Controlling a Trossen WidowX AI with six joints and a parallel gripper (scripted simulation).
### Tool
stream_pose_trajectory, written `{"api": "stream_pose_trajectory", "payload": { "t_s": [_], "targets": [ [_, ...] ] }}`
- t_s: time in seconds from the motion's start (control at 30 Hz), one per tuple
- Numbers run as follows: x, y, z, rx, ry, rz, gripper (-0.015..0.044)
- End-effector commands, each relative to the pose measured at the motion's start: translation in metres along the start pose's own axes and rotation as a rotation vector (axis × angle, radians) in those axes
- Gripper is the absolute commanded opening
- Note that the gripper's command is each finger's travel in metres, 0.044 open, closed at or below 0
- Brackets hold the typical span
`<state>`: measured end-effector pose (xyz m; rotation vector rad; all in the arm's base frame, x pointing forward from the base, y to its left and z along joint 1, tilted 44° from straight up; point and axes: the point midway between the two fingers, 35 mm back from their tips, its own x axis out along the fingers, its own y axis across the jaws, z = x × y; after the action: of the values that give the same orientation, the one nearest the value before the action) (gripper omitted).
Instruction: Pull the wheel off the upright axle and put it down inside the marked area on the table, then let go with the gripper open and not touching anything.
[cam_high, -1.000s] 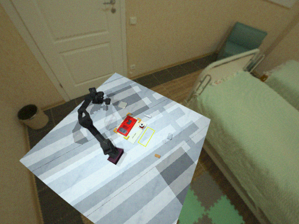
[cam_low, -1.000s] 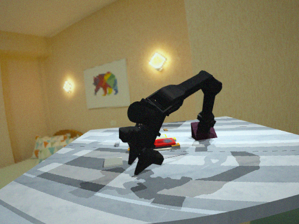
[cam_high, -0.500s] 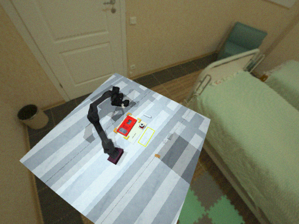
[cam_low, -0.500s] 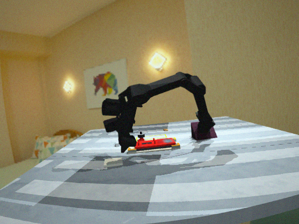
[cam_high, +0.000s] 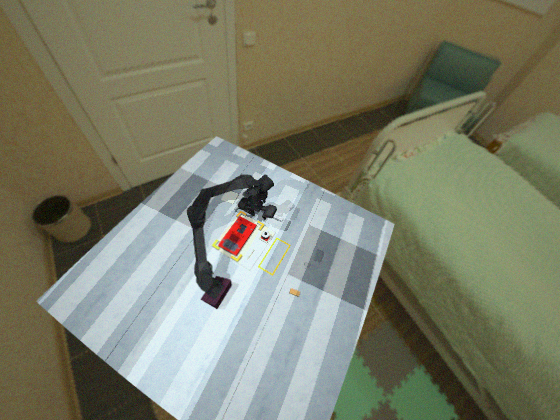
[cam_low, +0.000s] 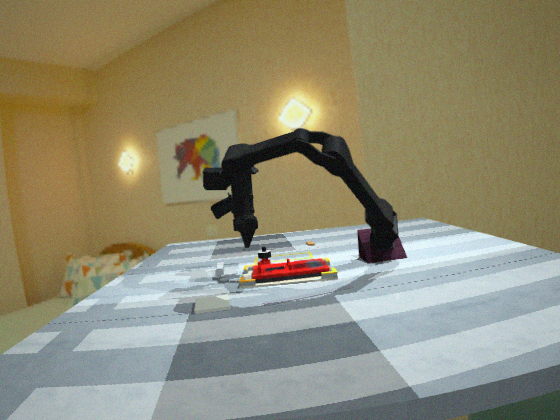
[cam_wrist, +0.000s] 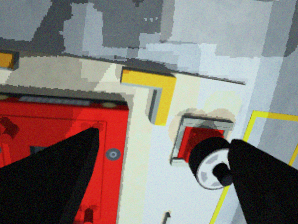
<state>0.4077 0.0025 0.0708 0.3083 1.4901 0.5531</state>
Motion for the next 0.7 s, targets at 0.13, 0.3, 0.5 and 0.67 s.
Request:
{"api": "stream_pose_trajectory", "payload": {
  "t_s": [0.13, 0.3, 0.5, 0.67],
  "targets": [
    [-0.006, -0.077, -0.055, 0.104, 0.026, 0.202, 0.03],
    [-0.006, -0.077, -0.055, 0.104, 0.026, 0.202, 0.03],
    [-0.004, -0.071, -0.053, 0.104, 0.026, 0.202, 0.03],
    [0.016, -0.068, -0.051, 0.104, 0.026, 0.202, 0.03]
  ]
}}
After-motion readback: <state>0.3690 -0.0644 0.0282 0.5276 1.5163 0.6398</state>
